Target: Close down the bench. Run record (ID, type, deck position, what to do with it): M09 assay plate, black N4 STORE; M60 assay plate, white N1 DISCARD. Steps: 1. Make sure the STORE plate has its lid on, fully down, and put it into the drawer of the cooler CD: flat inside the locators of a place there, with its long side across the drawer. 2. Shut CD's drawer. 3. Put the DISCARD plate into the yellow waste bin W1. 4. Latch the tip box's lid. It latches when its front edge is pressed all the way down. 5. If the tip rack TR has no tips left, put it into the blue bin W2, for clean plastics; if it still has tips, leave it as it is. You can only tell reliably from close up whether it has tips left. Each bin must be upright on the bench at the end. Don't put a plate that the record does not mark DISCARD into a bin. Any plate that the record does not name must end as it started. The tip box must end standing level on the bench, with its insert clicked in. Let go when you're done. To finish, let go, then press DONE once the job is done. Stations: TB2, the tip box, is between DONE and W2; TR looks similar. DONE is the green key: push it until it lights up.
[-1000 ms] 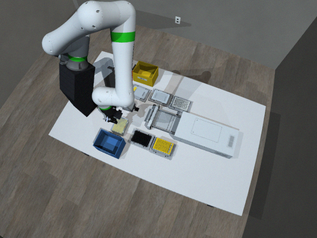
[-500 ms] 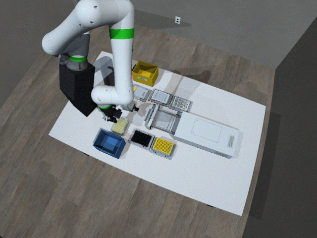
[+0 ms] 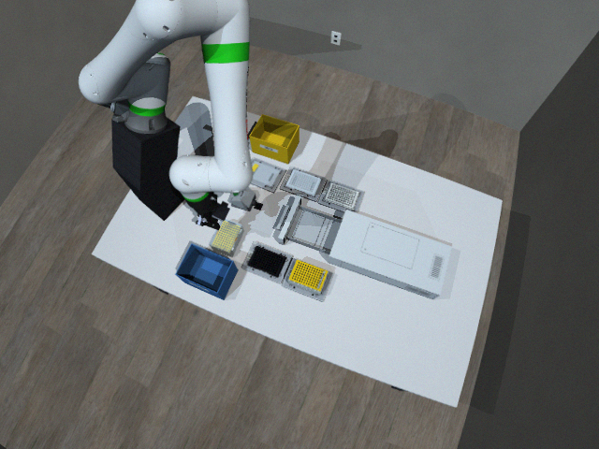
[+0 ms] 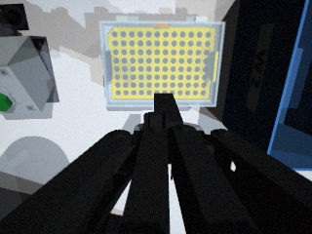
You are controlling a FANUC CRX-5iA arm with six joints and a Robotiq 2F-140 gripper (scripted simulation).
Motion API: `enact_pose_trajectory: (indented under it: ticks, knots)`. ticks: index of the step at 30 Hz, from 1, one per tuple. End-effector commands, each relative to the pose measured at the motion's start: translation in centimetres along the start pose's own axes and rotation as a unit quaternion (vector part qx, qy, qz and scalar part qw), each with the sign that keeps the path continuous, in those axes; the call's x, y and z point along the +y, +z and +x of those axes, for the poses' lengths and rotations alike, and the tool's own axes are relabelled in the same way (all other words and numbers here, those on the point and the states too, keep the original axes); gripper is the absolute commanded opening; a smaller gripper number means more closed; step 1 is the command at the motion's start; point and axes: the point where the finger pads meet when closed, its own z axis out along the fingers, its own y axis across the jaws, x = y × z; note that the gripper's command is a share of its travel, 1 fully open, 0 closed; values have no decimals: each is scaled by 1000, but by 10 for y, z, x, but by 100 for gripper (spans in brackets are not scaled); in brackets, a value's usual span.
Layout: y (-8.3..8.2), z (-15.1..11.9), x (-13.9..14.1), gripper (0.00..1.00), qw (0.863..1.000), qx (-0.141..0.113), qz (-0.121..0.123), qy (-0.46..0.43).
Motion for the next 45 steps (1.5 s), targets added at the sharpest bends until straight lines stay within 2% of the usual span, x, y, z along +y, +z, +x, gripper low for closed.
enact_pose_trajectory:
  ticks: [1, 19, 31, 32, 45]
  knots:
    - [-8, 0, 0, 10, 1000, 0, 0, 0]
    - [-40, 0, 0, 10, 1000, 0, 0, 0]
    - [-40, 0, 0, 10, 1000, 0, 0, 0]
    - [-40, 1, -4, 70, 1000, 0, 0, 17]
    - [-37, 7, -47, 70, 999, 0, 0, 36]
